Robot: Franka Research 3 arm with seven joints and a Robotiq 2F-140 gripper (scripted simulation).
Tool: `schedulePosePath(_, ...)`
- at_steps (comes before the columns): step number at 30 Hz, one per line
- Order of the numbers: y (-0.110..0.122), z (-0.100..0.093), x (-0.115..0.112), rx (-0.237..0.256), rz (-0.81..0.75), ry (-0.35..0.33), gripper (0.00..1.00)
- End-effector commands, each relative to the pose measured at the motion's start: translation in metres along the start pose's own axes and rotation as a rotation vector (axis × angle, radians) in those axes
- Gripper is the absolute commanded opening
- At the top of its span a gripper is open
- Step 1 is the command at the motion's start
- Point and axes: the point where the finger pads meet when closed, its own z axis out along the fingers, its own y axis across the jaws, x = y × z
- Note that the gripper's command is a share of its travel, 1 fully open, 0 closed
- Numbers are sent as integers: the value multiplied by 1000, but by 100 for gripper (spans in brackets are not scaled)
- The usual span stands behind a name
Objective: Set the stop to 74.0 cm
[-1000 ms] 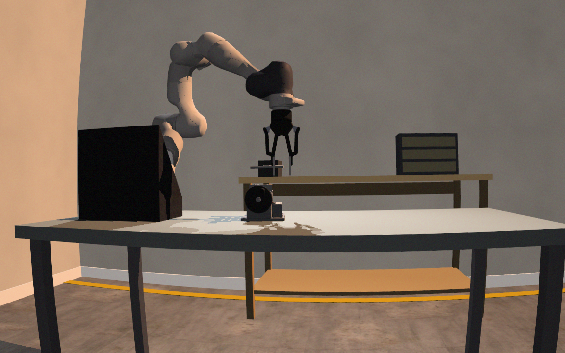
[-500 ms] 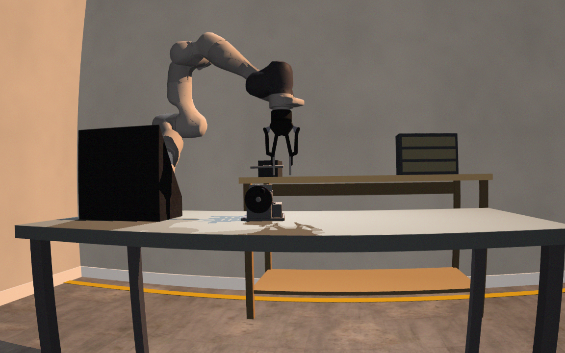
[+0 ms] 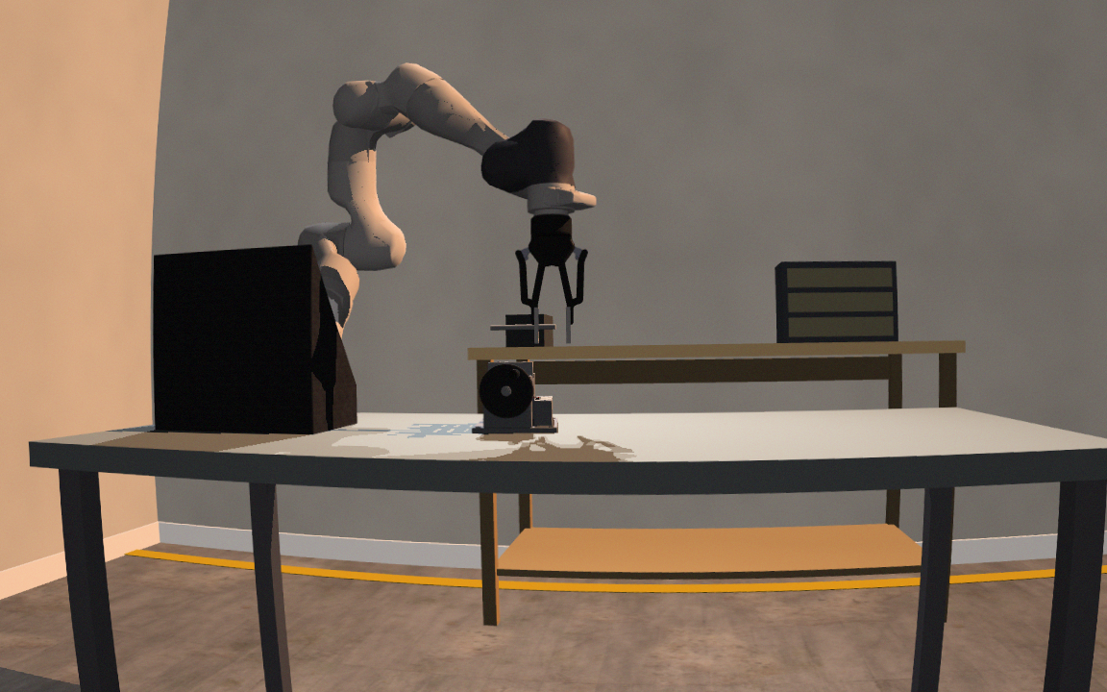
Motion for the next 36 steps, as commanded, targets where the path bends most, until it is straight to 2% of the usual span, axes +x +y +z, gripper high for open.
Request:
schedulePosePath(1, -1, 1, 0, 2, 8, 0, 33)
schedulePosePath(33, 0, -3, 0, 2, 8, 0, 33)
schedulePosePath(36, 6, -3, 12, 2, 8, 0, 33)
